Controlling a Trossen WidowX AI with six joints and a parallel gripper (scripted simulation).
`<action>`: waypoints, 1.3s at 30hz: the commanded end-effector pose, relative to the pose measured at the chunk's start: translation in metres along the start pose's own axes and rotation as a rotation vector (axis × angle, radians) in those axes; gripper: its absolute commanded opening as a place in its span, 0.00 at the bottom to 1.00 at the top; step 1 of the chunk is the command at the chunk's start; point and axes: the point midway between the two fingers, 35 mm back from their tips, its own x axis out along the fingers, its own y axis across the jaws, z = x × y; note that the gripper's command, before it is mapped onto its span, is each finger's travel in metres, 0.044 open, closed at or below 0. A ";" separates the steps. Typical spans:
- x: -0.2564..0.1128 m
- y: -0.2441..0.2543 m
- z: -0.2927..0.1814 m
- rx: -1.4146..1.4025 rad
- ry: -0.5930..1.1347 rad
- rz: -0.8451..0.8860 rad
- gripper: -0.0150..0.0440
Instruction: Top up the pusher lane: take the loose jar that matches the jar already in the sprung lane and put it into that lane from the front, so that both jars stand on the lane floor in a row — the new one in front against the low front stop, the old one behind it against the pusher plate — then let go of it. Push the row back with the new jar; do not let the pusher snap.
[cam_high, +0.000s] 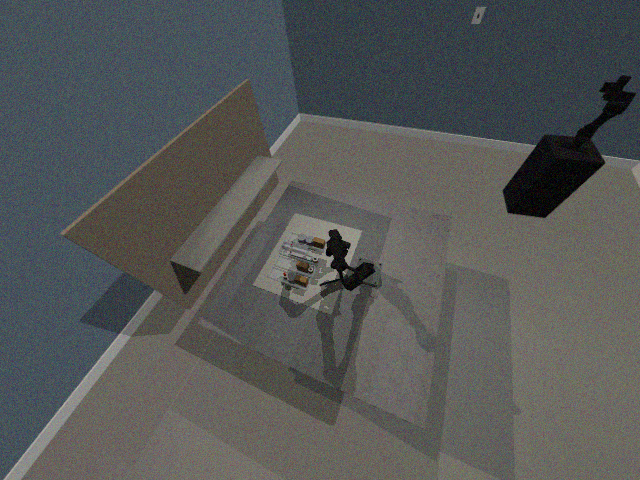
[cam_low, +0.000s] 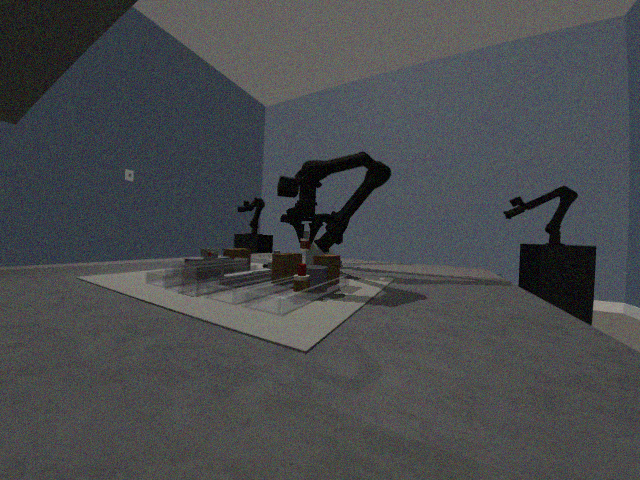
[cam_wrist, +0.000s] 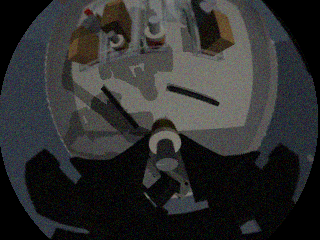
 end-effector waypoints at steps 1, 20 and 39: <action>-0.019 0.000 -0.001 -0.006 0.000 -0.004 0.25; -0.023 -0.001 0.064 -0.008 -0.005 -0.015 0.25; 0.022 0.011 0.131 -0.018 -0.005 0.003 0.25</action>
